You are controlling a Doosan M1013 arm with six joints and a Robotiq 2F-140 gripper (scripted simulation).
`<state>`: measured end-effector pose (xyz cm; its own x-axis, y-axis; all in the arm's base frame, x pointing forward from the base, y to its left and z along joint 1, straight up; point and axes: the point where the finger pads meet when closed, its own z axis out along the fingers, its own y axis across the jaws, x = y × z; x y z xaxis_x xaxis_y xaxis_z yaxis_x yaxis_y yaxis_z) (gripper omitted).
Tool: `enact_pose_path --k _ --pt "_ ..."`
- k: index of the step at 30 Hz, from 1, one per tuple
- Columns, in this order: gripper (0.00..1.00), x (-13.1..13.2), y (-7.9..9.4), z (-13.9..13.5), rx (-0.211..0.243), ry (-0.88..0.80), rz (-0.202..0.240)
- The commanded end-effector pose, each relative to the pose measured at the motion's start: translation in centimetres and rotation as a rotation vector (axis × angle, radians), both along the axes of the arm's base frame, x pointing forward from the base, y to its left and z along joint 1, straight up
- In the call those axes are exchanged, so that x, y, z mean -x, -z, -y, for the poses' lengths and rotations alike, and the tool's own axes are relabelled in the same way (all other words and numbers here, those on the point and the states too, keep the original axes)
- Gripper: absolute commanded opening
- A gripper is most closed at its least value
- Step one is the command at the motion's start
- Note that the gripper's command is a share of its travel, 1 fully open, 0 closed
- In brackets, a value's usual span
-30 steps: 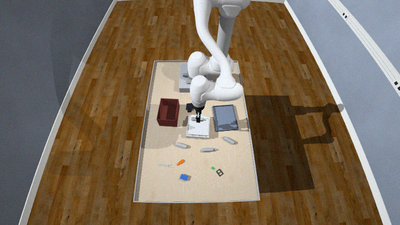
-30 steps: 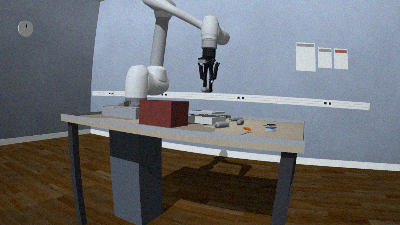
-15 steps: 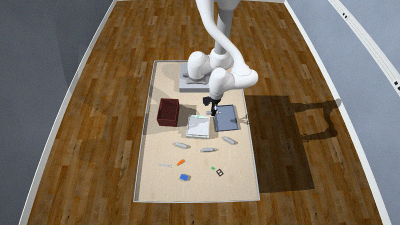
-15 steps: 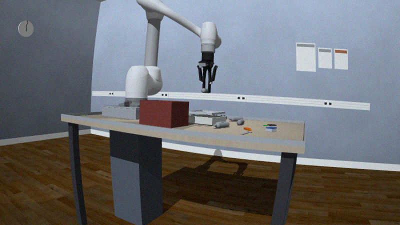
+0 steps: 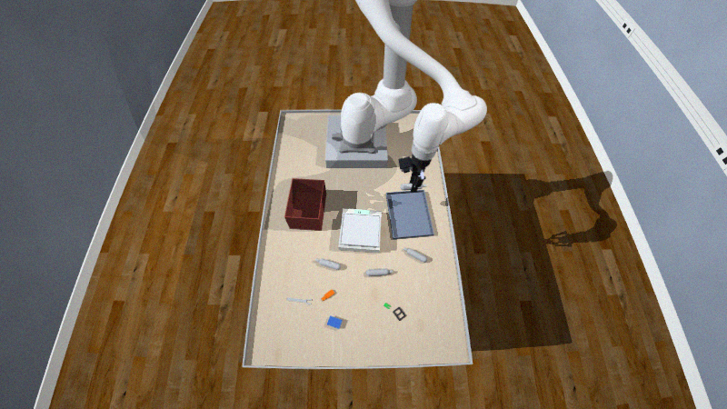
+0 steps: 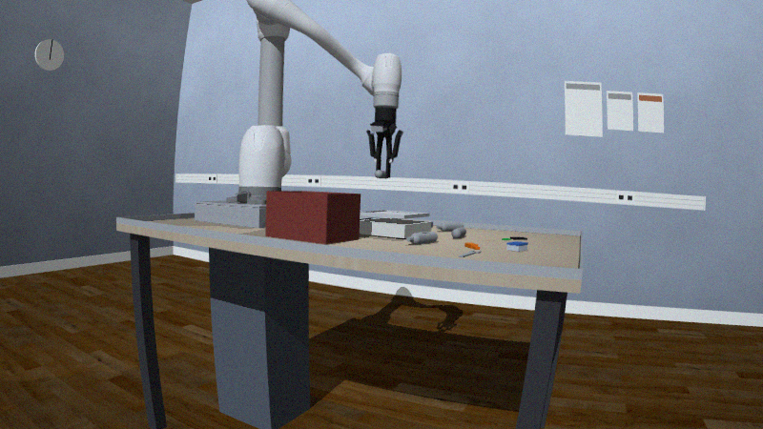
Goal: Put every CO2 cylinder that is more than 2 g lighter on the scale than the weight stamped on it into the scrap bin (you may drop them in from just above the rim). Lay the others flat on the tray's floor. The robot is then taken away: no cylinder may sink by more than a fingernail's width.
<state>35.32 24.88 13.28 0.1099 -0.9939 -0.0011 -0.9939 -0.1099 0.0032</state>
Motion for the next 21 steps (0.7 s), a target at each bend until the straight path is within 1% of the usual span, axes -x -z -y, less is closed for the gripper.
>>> enact_pose_path --k 1,3,6,10,18,20,21 --pt "0.10 0.0 0.5 0.0 -0.001 0.000 0.000" --pt "0.10 0.0 0.5 0.0 -0.001 0.000 0.000" --pt "0.10 0.0 1.6 0.0 -0.001 0.000 0.000" --pt "0.10 0.0 3.9 0.0 -0.001 0.000 0.000" --pt "0.10 0.0 9.2 0.0 0.000 0.000 0.000" --pt "0.10 0.0 9.2 0.0 0.000 0.000 0.000" --pt "0.10 0.0 9.9 0.0 0.000 0.000 0.000"
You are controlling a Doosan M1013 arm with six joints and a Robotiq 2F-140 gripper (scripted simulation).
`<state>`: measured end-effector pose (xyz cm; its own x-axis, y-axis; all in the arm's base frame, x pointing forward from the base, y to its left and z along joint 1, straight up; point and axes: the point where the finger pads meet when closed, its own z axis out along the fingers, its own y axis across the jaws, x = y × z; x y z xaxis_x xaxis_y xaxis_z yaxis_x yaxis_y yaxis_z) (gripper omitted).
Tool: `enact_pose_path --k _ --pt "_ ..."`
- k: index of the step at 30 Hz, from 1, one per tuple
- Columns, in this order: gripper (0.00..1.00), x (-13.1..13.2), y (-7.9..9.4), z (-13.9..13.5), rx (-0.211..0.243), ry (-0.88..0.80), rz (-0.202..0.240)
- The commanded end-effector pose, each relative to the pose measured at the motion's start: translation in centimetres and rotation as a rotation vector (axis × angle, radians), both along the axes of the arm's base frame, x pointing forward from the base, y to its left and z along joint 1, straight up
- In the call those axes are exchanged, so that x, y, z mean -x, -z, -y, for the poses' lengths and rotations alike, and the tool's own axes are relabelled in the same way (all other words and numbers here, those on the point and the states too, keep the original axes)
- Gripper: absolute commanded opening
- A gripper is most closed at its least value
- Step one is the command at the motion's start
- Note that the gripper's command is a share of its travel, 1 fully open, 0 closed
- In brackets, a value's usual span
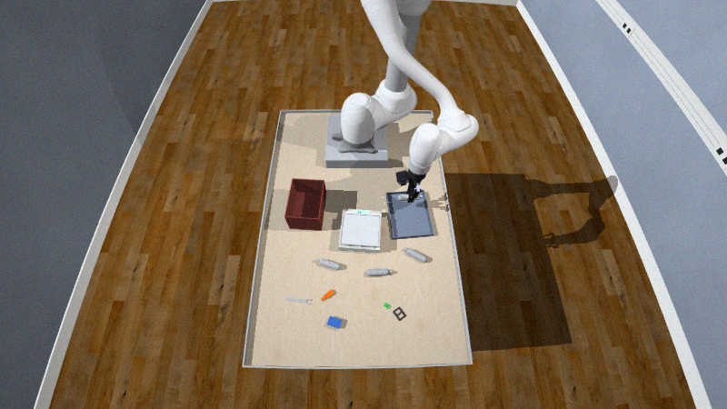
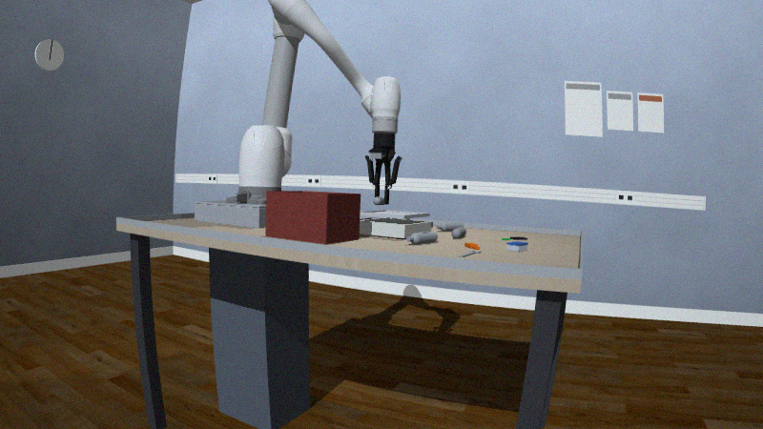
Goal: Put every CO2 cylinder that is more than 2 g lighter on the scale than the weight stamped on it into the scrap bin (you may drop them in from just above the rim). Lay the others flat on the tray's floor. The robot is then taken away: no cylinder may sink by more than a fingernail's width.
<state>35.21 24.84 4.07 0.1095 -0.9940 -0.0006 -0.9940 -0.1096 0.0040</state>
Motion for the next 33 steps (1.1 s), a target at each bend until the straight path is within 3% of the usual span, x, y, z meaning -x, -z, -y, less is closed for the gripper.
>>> enact_pose_path --k 1,7,13,29,30,33 --pt "0.10 -0.1 1.3 -0.1 -0.001 0.000 0.001" --pt "0.10 -0.1 4.5 -0.1 -0.001 0.000 0.001" --pt "0.10 -0.1 6.4 -0.1 -0.001 0.000 0.001" --pt "0.10 -0.1 6.9 -0.1 -0.001 0.000 0.001" --pt "0.39 -0.1 6.9 -0.1 -0.001 0.000 0.001" --pt "0.39 -0.1 6.9 -0.1 -0.001 0.000 0.001"
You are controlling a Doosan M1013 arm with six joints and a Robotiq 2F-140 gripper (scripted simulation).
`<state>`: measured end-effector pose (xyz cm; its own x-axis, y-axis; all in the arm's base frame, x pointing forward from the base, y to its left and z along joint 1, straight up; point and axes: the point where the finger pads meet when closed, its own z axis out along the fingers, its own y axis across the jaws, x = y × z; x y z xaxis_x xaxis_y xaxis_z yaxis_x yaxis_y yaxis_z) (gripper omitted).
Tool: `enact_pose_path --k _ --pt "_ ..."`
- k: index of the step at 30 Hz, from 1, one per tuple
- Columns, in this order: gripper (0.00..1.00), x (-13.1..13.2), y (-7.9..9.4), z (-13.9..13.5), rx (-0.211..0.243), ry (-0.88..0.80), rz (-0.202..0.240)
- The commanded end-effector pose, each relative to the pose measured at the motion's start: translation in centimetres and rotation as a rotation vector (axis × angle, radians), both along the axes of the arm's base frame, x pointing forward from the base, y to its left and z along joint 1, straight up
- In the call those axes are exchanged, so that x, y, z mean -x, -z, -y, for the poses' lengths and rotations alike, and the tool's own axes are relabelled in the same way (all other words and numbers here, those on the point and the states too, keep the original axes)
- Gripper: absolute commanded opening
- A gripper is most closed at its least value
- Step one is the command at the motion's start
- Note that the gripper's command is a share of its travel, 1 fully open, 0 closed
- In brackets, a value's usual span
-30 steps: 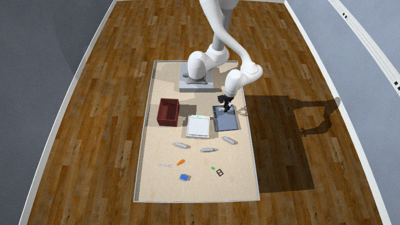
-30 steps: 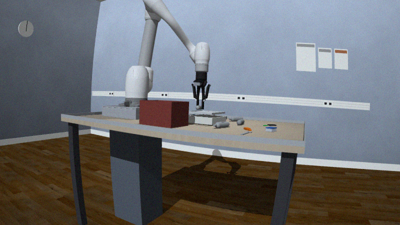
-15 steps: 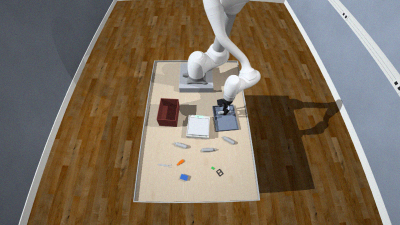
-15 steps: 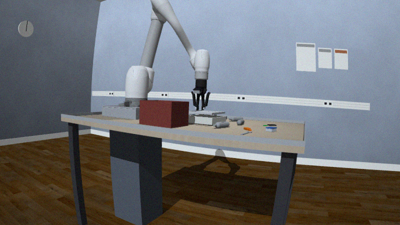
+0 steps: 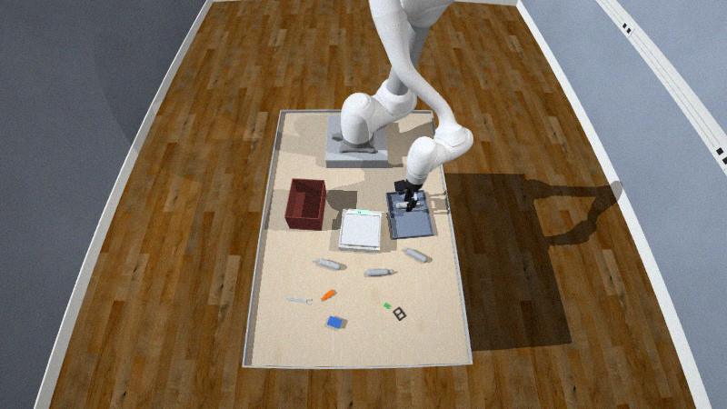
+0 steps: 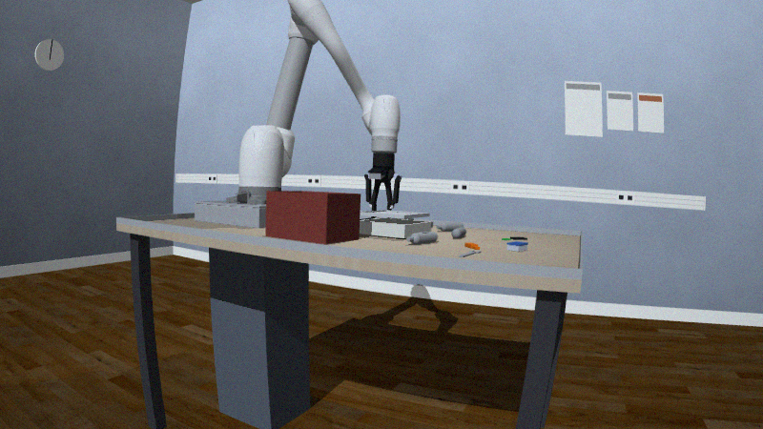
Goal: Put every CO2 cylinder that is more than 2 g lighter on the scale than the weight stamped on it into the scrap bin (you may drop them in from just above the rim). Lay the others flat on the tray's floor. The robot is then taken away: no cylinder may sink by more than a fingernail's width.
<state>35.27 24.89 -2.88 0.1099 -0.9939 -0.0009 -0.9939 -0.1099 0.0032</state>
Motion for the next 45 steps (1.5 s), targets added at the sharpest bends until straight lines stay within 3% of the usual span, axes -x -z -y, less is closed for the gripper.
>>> enact_pose_path --k 1,35,40,45 --pt "0.39 0.0 0.0 0.0 -0.001 0.000 0.000" --pt "0.39 0.0 -0.1 0.0 -0.001 0.000 0.000" --pt "0.39 0.0 -1.7 0.0 -0.001 0.000 0.000" --pt "0.39 0.0 -5.3 0.0 -0.001 0.000 0.000"
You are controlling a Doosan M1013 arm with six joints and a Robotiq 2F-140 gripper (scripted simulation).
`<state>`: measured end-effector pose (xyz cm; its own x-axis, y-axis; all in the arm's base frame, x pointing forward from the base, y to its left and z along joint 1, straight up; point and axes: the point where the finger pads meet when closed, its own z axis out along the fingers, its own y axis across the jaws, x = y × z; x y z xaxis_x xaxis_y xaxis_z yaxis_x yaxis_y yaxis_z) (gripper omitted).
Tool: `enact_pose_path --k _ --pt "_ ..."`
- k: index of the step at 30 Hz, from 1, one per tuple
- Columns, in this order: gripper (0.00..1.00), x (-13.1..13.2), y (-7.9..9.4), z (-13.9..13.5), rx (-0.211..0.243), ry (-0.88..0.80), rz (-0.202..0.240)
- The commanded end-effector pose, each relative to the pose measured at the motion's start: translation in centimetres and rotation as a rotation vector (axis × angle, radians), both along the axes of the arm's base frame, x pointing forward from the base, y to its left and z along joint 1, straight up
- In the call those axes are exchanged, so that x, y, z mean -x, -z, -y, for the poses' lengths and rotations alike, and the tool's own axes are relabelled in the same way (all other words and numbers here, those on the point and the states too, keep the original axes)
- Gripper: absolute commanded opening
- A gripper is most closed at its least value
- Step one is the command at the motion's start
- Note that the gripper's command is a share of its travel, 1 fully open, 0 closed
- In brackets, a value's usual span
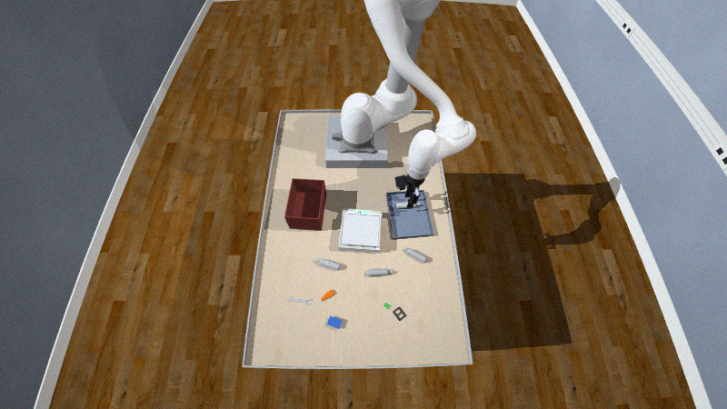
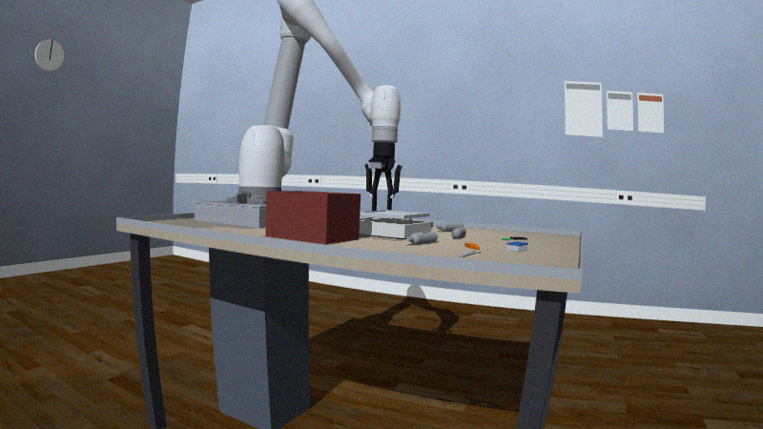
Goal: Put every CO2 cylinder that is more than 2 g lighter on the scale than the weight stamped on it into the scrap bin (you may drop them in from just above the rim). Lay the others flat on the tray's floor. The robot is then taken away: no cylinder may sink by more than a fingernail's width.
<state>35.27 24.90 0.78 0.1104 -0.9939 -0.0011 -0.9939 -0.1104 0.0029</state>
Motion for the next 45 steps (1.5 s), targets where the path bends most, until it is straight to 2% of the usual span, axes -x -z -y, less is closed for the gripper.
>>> enact_pose_path --k 1,4,6,10,13,16,23,24,26,28,38,40,41,43,45 --pt "0.39 0.0 -2.6 0.0 0.000 0.001 0.000" --pt "0.39 0.0 -5.6 0.0 0.000 0.001 0.000" --pt "0.39 0.0 -5.6 0.0 0.000 0.001 0.000" --pt "0.39 -0.1 -9.6 0.0 -0.001 0.001 0.000" --pt "0.39 -0.1 -11.7 0.0 -0.001 0.001 0.000" --pt "0.39 -0.1 -12.7 0.0 -0.001 0.001 0.000" --pt "0.39 -0.7 -13.0 0.0 -0.001 0.001 0.000" --pt "0.39 -2.0 -13.1 0.1 -0.001 0.003 0.000" --pt "0.39 -7.2 -13.7 0.9 -0.001 0.010 0.000" --pt "0.39 -10.6 -13.8 2.0 0.000 0.020 0.001" --pt "0.39 -26.3 -13.2 10.8 0.000 0.045 0.001" --pt "0.39 -26.3 -13.2 10.8 0.000 0.045 0.001" --pt "0.39 -31.1 -12.9 13.1 0.000 0.045 0.001" --pt "0.39 -33.1 -12.6 14.0 0.000 0.045 0.001" --pt "0.39 -33.3 -12.2 14.1 0.000 0.045 0.001"
